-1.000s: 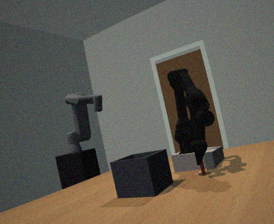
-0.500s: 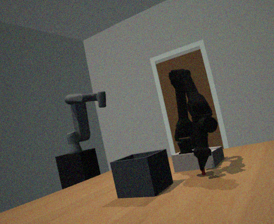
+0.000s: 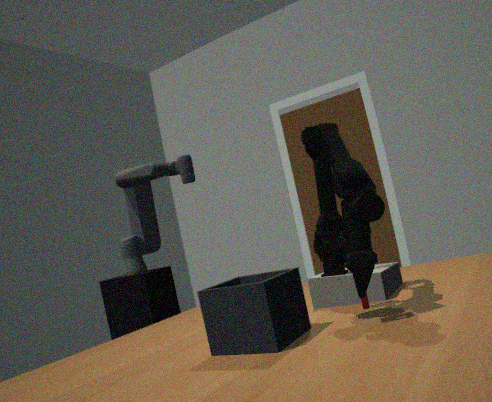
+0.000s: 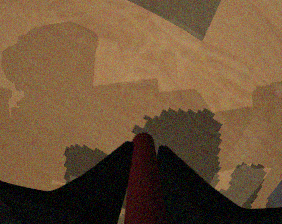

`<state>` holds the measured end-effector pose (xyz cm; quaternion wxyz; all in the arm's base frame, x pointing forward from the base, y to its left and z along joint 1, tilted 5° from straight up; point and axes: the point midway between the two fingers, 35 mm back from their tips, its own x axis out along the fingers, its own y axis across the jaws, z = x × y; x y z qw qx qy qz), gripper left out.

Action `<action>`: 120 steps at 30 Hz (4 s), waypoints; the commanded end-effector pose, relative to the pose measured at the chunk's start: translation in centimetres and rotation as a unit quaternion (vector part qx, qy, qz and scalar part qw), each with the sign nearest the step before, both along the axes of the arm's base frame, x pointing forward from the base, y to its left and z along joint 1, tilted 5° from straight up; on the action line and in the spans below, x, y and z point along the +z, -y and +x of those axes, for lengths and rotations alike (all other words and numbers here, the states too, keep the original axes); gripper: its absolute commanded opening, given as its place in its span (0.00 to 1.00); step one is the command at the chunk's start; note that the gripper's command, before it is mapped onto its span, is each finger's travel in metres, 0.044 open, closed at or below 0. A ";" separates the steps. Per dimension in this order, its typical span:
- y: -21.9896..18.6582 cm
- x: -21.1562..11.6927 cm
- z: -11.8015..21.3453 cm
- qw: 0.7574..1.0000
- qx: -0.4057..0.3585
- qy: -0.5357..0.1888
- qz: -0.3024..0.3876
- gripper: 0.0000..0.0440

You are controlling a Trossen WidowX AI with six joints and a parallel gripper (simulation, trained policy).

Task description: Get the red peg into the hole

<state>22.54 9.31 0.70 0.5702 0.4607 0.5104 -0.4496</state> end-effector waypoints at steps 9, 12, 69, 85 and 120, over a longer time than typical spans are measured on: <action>0.9 4.9 3.0 0.998 -0.001 0.057 0.013 0.00; 1.5 6.2 3.7 0.998 0.000 0.068 0.011 0.00; 19.2 8.9 6.4 0.998 -0.052 0.022 -0.035 0.00; 21.4 5.5 7.2 0.998 -0.053 0.020 -0.021 0.00; 22.1 4.2 9.0 0.997 -0.016 0.024 0.077 0.37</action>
